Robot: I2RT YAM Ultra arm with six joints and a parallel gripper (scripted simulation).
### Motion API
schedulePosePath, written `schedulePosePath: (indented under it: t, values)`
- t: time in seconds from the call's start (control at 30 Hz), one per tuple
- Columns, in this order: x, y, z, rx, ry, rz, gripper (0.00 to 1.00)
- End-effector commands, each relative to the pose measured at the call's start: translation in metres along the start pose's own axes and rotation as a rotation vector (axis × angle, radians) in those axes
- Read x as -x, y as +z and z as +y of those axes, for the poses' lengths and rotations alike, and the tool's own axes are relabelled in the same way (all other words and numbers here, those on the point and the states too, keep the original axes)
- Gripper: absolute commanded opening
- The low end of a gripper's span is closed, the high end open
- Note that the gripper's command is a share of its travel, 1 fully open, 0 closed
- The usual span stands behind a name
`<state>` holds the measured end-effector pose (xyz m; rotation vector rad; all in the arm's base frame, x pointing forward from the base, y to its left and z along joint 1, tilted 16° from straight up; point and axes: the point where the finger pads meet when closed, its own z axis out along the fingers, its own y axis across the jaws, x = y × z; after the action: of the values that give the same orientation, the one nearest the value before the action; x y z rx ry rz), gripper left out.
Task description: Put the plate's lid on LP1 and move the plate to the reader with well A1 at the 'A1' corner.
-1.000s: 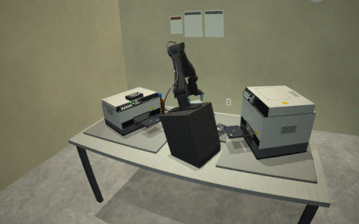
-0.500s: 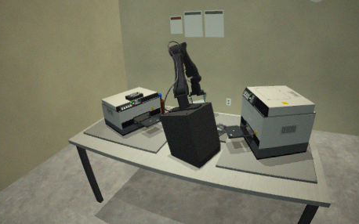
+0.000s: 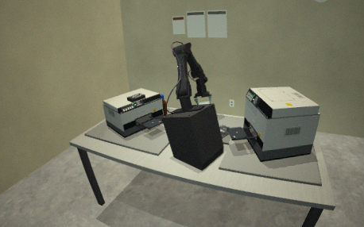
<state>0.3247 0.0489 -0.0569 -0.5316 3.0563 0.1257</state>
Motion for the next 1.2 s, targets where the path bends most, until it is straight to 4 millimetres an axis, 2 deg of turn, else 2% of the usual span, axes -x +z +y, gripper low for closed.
schedulePosePath:
  t: [0.0, 0.17, 0.27, 0.33, 0.37, 0.53, 0.67, 0.77, 0.9, 0.93, 1.03, 1.17]
  values:
    - [0.012, -0.006, -0.016, -0.006, 0.064, -0.034, 0.86]
    - [0.014, -0.011, -0.012, -0.005, 0.110, -0.037, 0.86]
    - [0.007, -0.004, -0.024, -0.005, 0.158, -0.021, 0.86]
    - [0.007, -0.004, -0.024, -0.005, 0.158, -0.021, 0.86]
    - [0.013, -0.015, -0.028, -0.014, 0.167, -0.056, 0.86]
    - [0.002, -0.002, -0.039, -0.001, 0.228, -0.019, 0.86]
    - [0.004, -0.010, -0.037, -0.002, 0.268, -0.029, 0.86]
    - [-0.001, -0.002, -0.047, -0.002, 0.309, -0.019, 0.86]
    - [-0.003, -0.003, -0.052, -0.003, 0.332, -0.019, 0.86]
    - [0.001, -0.012, -0.056, -0.010, 0.341, -0.048, 0.86]
    - [-0.006, -0.004, -0.061, -0.001, 0.378, -0.025, 0.86]
    - [-0.011, -0.001, -0.059, 0.008, 0.427, 0.002, 0.86]
